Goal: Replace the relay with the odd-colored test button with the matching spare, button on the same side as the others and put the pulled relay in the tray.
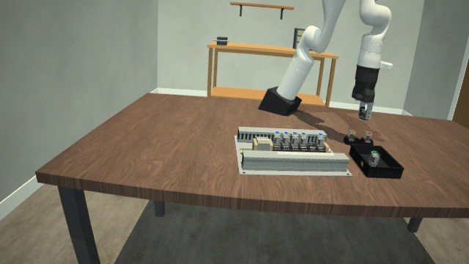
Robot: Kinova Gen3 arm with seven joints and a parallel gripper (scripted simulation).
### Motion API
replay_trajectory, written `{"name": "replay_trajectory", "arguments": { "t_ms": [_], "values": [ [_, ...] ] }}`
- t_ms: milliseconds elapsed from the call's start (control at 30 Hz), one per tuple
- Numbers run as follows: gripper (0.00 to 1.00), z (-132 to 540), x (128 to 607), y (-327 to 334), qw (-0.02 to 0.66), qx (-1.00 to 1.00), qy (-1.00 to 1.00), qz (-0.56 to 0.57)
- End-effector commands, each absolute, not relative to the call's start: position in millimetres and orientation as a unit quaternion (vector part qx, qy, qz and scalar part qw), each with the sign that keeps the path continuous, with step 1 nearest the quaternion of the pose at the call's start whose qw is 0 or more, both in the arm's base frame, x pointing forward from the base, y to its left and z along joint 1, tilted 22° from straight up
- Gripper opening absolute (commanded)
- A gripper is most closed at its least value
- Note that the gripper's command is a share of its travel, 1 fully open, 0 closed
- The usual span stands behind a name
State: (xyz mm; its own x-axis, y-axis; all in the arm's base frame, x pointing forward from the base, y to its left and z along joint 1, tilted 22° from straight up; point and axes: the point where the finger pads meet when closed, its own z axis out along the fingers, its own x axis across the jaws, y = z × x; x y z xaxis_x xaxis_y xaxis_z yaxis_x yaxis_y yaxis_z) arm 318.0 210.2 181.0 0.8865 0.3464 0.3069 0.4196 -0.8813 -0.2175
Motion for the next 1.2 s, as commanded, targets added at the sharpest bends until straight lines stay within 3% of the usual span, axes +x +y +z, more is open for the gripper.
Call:
{"name": "replay_trajectory", "arguments": {
  "t_ms": [0, 1167],
  "values": [
    [0.0, 181.3, 317.7, 210.3, 0.139, -0.961, -0.198, -0.131],
    [0.0, 180.5, 319.8, 206.9, 0.155, -0.98, -0.058, -0.11]
  ]
}}
